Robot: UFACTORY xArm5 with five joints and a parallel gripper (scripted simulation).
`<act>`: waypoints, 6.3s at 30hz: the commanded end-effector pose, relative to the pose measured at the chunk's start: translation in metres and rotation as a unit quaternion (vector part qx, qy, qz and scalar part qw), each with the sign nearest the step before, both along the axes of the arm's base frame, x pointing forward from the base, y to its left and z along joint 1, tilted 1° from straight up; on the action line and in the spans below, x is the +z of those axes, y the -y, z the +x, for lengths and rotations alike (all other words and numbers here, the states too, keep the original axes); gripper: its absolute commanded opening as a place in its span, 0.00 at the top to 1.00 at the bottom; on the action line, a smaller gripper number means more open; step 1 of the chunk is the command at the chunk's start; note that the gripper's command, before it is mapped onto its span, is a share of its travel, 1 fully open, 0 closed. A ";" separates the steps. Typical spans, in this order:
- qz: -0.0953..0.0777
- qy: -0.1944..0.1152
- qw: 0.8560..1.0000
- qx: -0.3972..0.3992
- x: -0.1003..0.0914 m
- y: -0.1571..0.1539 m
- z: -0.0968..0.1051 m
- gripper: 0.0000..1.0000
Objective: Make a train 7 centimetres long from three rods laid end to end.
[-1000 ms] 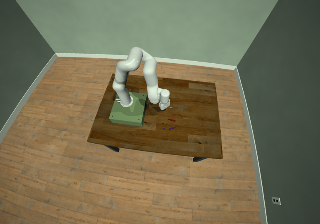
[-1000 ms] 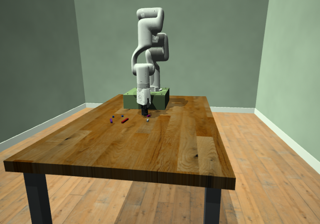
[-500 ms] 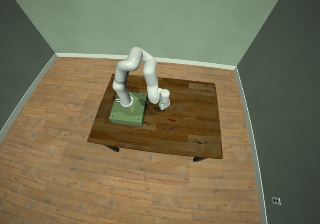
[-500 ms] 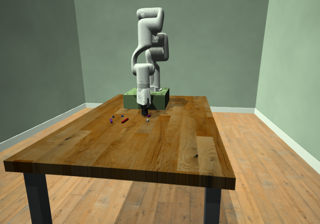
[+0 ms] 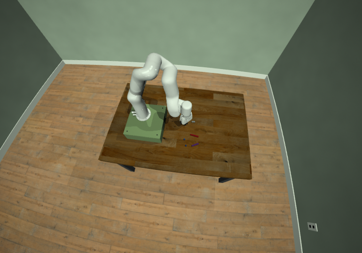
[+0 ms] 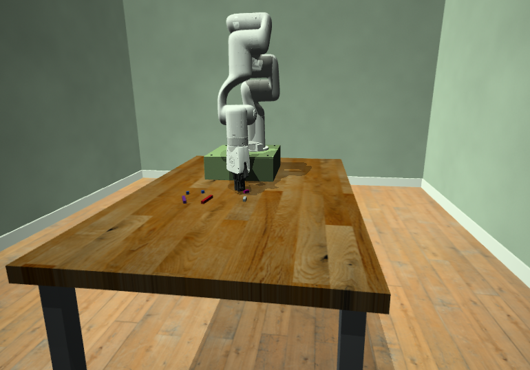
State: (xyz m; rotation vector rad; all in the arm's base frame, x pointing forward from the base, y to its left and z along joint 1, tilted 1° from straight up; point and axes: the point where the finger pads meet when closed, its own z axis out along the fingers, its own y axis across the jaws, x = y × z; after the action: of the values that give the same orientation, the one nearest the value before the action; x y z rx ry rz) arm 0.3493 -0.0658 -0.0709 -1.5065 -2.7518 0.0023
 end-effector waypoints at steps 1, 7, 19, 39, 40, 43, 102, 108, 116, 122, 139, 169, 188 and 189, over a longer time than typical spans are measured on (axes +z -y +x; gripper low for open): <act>0.000 0.001 1.000 0.000 0.001 0.000 0.001 0.96; 0.000 0.001 1.000 0.000 0.001 0.000 0.001 0.96; 0.000 0.001 1.000 0.000 0.001 0.000 0.001 0.96; 0.000 0.001 1.000 0.000 0.001 0.000 0.001 0.96; 0.000 0.001 1.000 0.000 0.001 0.000 0.001 0.96; 0.000 0.001 1.000 0.000 0.001 0.000 0.001 0.96; 0.000 0.001 1.000 0.000 -0.012 0.000 0.001 0.96; 0.000 0.001 1.000 0.000 -0.012 0.000 0.001 0.96; 0.000 0.001 1.000 0.000 -0.012 0.000 0.001 0.96; 0.000 0.001 1.000 0.000 -0.012 0.000 0.001 0.96; 0.000 0.001 1.000 0.000 -0.012 0.000 0.001 0.80; 0.000 0.001 1.000 0.000 0.043 -0.001 0.001 0.76; 0.000 0.001 1.000 0.000 0.077 -0.001 0.001 0.00; 0.000 0.001 1.000 0.000 0.077 -0.001 0.001 0.00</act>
State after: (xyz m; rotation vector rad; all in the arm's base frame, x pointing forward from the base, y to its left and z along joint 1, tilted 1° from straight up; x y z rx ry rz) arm 0.3494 -0.0645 0.0053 -1.5070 -2.7505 0.0028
